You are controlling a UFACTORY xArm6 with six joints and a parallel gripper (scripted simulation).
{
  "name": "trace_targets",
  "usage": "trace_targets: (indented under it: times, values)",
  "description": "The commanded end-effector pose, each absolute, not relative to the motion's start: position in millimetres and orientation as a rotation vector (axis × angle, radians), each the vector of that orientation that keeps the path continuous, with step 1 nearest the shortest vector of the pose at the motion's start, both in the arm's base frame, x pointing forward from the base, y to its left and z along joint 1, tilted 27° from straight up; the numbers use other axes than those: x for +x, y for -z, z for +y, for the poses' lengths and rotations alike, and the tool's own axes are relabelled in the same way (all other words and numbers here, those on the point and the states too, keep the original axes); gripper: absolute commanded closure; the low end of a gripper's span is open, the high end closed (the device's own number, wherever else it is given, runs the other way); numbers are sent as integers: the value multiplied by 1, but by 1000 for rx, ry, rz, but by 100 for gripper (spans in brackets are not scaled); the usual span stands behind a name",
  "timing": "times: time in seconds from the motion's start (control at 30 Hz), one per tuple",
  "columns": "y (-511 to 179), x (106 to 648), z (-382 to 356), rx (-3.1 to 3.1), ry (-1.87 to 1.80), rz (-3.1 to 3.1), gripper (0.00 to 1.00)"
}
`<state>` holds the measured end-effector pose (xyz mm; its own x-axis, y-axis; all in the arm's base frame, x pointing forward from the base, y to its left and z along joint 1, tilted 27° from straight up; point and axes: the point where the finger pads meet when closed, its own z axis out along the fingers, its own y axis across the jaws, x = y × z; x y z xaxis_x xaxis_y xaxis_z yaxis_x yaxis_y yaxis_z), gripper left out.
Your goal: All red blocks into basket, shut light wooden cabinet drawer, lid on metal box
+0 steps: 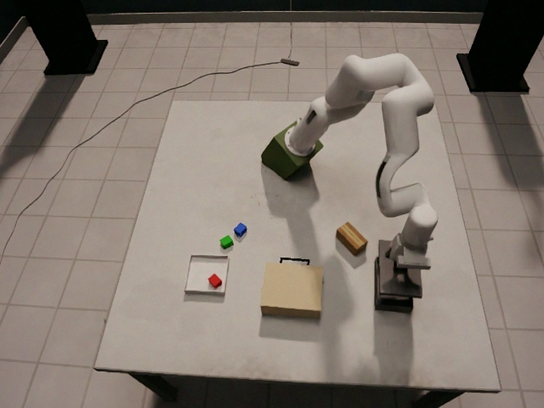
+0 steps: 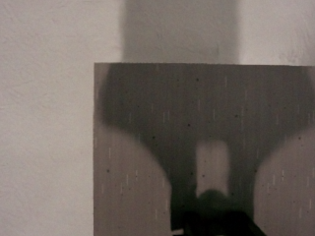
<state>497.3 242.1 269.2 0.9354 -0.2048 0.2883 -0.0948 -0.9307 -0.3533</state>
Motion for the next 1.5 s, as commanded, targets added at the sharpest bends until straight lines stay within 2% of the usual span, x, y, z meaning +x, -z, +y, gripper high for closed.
trace_targets:
  times: [0.0, 1.47]
  values:
    - [-264, 501, 245, -2751, 467, 219, 100]
    - [-220, 519, 261, -2751, 467, 219, 100]
